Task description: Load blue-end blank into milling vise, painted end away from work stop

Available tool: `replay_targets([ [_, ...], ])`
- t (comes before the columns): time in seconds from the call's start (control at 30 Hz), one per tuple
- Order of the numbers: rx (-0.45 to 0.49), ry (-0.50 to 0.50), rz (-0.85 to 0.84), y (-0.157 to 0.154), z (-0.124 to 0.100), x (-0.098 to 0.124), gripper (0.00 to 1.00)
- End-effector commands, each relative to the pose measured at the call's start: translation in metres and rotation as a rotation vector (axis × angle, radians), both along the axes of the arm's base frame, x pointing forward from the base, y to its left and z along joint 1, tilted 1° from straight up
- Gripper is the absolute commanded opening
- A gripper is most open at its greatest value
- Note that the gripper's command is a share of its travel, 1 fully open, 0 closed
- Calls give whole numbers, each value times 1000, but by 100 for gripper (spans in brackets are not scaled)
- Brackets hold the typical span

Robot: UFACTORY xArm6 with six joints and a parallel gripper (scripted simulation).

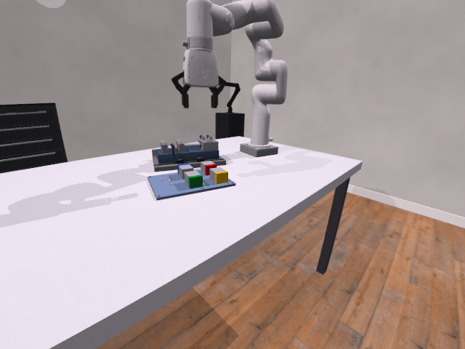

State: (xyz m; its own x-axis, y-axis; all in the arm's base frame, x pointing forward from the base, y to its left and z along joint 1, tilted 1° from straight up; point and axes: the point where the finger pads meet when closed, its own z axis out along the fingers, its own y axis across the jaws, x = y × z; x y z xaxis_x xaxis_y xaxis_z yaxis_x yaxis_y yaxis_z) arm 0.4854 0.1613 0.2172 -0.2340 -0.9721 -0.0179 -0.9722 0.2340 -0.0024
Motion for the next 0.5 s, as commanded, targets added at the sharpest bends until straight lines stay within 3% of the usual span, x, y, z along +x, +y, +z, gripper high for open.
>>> replay_targets([
  [0.0, 2, -7, 0, -3, 19, 0, 100],
  [0.23, 2, -6, 0, -13, 60, -5, 100],
  [0.47, 2, -6, 0, -13, 60, -5, 100],
])
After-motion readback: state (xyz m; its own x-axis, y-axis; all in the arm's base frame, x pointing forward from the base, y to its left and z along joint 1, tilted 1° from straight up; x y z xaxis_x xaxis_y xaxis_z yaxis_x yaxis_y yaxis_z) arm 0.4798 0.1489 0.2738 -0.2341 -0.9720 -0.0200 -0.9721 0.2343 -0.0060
